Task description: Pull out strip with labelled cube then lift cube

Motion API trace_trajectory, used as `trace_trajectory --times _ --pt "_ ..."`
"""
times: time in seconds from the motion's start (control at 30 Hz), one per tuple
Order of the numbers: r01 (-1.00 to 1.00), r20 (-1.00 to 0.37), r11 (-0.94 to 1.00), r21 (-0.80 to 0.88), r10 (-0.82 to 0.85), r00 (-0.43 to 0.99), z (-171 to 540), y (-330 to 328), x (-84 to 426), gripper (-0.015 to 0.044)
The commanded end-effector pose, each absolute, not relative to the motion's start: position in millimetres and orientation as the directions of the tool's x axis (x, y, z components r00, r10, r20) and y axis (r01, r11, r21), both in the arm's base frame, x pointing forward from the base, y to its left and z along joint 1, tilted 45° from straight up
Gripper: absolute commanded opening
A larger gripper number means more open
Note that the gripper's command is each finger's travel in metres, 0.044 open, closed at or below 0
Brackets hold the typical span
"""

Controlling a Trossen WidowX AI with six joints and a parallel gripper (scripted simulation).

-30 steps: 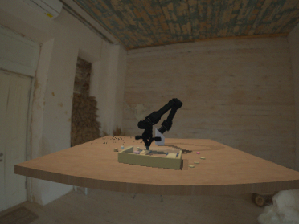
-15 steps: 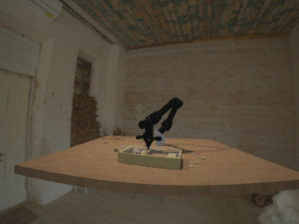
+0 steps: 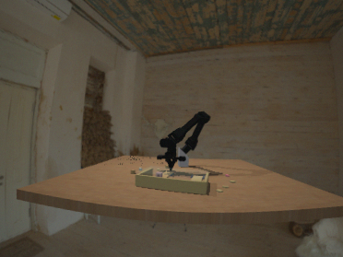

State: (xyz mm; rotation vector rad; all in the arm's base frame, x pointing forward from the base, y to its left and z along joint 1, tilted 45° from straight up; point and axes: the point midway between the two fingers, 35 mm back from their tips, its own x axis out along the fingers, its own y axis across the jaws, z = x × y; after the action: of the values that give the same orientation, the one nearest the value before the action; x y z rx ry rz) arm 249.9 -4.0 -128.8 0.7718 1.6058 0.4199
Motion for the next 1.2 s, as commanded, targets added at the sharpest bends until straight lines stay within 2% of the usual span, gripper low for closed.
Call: trace_trajectory --times 0.0,1.17 --pt "0.252 -0.720 0.709 0.659 0.691 -0.064 -130 2 234 0.0000" --pt "0.254 -0.720 0.709 0.658 0.691 -0.066 -121 8 191 0.0000"
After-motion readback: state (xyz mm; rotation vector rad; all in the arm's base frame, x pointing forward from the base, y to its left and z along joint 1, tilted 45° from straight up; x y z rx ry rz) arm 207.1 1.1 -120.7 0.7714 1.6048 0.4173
